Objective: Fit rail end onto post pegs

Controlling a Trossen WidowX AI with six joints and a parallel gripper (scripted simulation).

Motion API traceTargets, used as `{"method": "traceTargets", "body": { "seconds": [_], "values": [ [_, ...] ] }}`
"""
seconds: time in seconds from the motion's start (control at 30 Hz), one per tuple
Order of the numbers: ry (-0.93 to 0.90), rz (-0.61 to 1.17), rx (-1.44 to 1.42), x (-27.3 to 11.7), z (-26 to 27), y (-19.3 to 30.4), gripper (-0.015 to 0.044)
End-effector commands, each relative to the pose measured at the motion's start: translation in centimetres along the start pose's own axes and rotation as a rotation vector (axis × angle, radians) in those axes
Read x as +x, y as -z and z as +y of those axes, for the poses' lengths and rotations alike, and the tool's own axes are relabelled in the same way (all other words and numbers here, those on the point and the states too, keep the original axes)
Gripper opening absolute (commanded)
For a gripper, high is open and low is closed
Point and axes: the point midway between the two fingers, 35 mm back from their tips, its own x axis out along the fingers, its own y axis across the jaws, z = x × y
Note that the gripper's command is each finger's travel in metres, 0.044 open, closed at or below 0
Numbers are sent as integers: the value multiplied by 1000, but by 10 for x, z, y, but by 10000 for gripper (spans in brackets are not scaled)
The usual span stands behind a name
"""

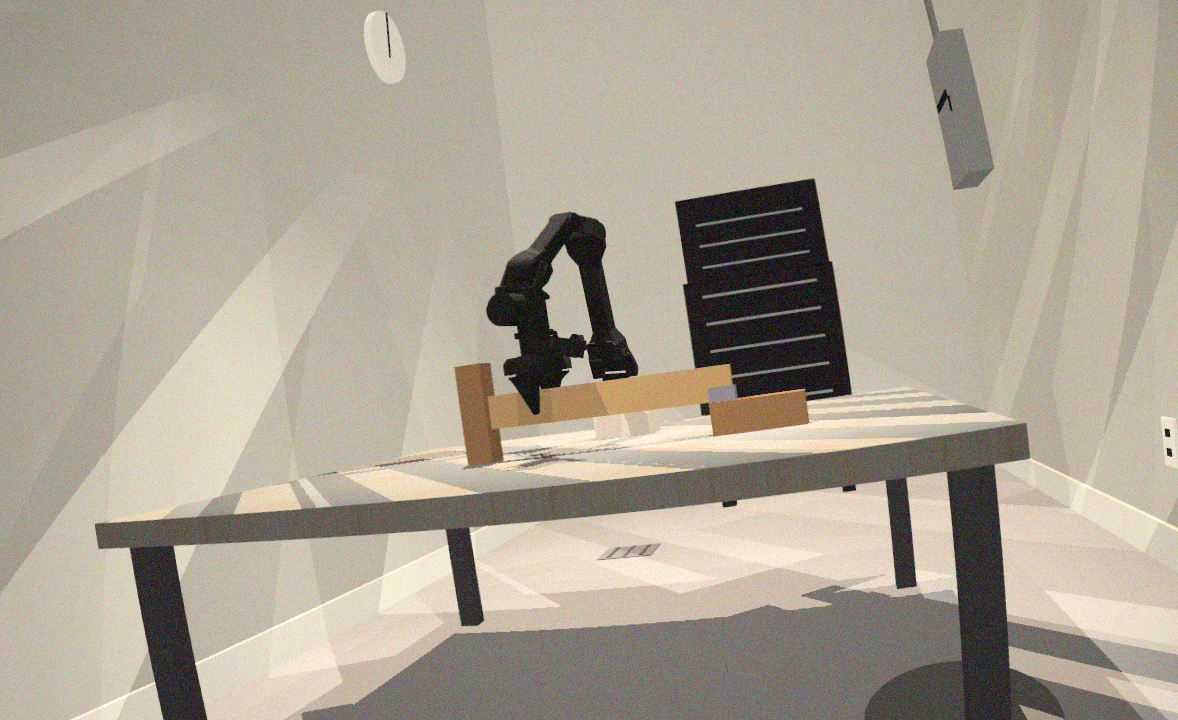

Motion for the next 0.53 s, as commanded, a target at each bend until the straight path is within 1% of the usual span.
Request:
{"method": "traceTargets", "body": {
  "seconds": [0.0,0.07,0.5],
  "values": [
    [8,2,-3,-21,-2,-21,440],
    [9,2,-2,-28,-1,-28,440],
    [9,2,-2,-28,-1,-28,440]
  ]
}}
